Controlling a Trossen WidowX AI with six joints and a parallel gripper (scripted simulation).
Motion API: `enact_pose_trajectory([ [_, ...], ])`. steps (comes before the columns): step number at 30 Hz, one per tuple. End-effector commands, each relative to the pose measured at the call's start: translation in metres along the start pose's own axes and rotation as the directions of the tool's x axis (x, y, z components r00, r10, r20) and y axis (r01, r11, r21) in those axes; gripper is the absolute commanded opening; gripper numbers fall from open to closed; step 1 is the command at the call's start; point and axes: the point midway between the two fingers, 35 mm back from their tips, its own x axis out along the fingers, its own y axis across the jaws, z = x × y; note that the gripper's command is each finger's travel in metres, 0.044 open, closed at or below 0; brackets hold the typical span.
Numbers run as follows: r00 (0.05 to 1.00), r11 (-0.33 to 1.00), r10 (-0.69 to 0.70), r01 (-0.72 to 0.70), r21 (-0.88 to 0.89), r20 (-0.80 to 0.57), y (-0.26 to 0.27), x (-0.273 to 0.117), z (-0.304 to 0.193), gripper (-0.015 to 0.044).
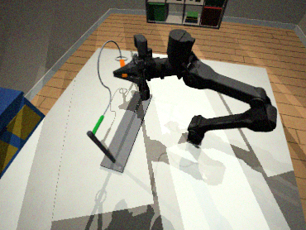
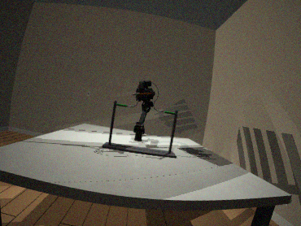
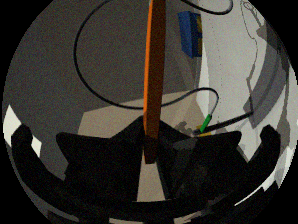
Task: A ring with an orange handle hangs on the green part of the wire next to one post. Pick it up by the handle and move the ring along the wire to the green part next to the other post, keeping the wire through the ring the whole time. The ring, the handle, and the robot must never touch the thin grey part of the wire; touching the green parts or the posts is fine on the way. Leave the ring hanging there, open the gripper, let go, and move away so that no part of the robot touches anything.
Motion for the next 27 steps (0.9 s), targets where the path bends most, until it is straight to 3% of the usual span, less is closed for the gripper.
enact_pose_trajectory([
  [1,0.999,0.998,-0.033,0.033,-0.056,0.0,-0.001,0.0,-0.001,-0.015],
  [27,0.972,0.906,-0.225,0.234,-0.354,0.066,-0.012,0.0,0.001,-0.015],
])
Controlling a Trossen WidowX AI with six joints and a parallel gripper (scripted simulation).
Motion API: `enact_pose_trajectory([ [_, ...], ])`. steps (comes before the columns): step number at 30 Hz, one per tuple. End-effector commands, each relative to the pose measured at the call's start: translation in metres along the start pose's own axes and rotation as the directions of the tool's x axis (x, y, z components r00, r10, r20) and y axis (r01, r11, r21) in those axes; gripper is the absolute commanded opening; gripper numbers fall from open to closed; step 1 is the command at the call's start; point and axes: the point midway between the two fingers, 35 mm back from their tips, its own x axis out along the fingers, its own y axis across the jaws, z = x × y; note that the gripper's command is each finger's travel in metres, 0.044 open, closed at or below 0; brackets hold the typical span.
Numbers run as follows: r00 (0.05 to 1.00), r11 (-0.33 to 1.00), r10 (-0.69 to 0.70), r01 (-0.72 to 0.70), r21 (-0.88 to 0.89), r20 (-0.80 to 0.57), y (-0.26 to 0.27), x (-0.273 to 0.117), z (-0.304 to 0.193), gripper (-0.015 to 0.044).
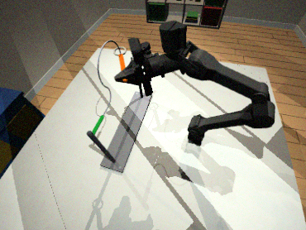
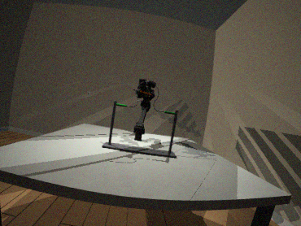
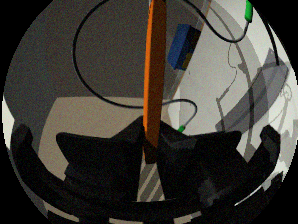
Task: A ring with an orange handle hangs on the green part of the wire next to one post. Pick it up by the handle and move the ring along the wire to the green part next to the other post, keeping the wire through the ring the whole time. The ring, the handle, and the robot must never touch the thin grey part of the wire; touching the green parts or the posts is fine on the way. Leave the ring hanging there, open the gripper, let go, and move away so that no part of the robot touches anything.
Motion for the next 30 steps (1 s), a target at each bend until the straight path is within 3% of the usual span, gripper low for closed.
enact_pose_trajectory([
  [1,0.999,0.998,-0.036,0.037,-0.06,0.007,-0.001,0.0,0.0,-0.015],
  [30,0.965,0.885,-0.245,0.262,-0.385,0.094,-0.014,0.0,0.003,-0.015],
])
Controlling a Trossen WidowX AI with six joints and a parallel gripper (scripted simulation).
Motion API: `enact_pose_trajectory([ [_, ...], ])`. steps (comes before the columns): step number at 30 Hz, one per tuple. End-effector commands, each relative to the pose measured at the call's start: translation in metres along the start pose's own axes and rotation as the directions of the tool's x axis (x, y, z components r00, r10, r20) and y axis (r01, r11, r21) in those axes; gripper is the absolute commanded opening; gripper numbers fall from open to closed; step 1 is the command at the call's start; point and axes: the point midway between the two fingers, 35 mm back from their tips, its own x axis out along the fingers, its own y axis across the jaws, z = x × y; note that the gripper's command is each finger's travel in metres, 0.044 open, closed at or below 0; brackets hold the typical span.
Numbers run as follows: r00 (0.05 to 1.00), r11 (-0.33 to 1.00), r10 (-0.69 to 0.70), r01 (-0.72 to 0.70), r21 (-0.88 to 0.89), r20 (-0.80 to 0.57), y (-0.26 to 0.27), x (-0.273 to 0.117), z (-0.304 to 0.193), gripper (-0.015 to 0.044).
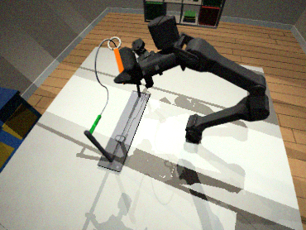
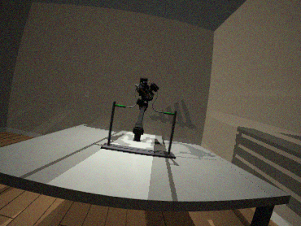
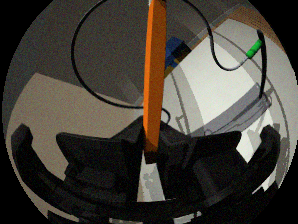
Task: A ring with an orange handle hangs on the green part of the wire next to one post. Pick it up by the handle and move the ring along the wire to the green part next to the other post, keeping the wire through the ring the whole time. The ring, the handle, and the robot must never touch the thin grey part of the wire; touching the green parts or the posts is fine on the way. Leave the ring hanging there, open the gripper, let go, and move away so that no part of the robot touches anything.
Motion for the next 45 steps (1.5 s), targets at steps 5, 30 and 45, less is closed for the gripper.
enact_pose_trajectory([
  [5,0.998,0.992,-0.064,0.065,-0.107,0.017,-0.003,0.0,0.0,-0.015],
  [30,0.968,0.885,-0.23,0.252,-0.393,0.102,-0.015,0.0,0.003,-0.015],
  [45,0.936,0.769,-0.306,0.35,-0.535,0.172,-0.021,-0.001,0.006,-0.015],
])
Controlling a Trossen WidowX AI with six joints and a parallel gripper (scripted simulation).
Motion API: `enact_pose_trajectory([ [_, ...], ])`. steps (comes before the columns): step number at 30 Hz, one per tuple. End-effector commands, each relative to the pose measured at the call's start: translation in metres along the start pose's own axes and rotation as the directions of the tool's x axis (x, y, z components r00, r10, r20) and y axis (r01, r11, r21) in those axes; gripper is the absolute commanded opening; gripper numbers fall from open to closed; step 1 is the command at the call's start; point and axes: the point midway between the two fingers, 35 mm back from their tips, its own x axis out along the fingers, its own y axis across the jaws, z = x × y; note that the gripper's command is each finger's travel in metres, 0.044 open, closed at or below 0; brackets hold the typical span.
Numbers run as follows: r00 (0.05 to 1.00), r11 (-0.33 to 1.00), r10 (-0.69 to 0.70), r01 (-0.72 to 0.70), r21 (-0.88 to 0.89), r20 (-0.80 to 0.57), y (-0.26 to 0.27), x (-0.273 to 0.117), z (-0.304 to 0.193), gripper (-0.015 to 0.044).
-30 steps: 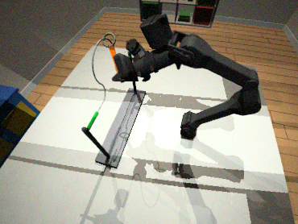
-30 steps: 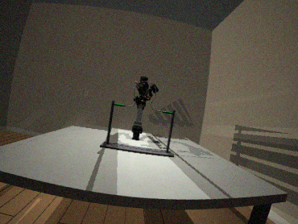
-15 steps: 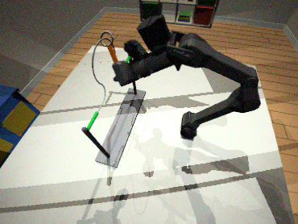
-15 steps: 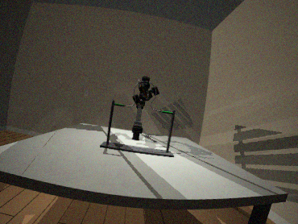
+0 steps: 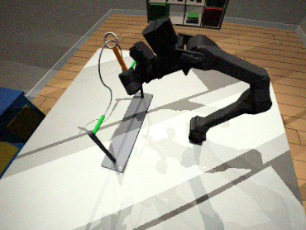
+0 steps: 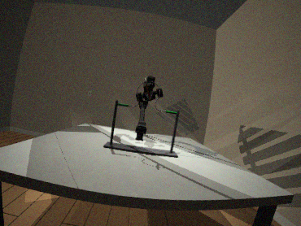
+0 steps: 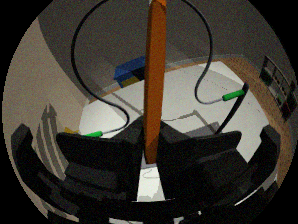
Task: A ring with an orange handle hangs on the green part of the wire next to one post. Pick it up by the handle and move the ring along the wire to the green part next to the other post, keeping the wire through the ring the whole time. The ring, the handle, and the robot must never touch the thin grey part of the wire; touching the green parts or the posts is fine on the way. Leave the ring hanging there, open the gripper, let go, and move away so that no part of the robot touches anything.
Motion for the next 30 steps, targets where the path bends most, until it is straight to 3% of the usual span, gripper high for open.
enact_pose_trajectory([
  [1,0.999,0.998,-0.034,0.035,-0.059,0.008,-0.002,0.0,0.0,-0.015],
  [30,0.971,0.891,-0.217,0.239,-0.385,0.099,-0.016,0.0,0.003,-0.015],
])
